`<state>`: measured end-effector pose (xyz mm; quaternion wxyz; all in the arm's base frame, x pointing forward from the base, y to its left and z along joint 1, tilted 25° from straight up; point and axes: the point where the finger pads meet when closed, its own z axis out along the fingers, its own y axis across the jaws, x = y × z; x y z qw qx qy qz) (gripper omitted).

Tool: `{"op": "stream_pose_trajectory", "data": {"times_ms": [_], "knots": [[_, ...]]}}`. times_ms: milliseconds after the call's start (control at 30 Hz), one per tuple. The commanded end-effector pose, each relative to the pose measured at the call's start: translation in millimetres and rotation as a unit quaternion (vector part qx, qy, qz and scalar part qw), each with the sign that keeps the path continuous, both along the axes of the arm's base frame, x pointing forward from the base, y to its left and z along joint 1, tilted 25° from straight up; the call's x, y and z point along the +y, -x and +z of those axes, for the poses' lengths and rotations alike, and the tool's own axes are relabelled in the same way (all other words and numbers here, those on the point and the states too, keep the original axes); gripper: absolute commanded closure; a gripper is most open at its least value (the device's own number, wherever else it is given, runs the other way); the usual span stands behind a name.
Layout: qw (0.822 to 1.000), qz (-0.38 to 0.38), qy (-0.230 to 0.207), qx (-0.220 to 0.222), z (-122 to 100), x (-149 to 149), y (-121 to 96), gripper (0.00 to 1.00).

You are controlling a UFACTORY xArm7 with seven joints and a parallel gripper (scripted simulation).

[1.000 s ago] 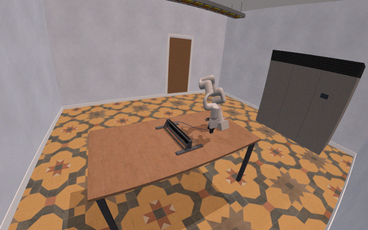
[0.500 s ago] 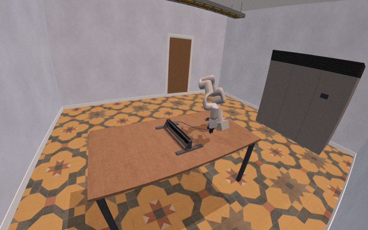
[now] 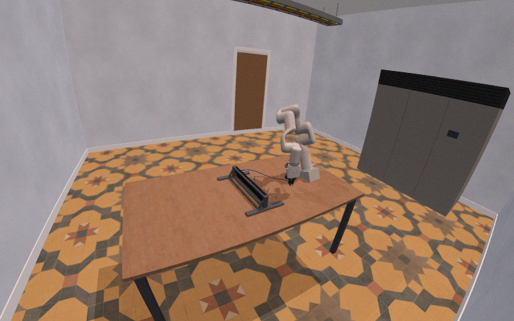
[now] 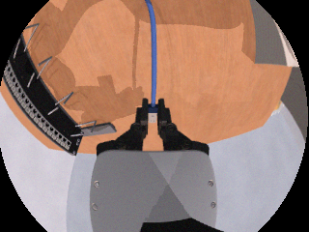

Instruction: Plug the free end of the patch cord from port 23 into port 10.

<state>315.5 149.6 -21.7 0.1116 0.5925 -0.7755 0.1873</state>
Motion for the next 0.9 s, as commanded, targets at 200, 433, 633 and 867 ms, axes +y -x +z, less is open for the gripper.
{"op": "stream_pose_trajectory", "data": {"times_ms": [200,433,633,867], "knots": [[0.992,-0.113,-0.007,-0.055,19,-14,-37,1.0],[0.974,-0.206,-0.012,-0.098,34,-27,-66,1.0],[0.959,-0.257,-0.014,-0.122,42,-34,-82,1.0],[0.922,-0.35,-0.019,-0.165,57,-47,-113,1.0]]}}
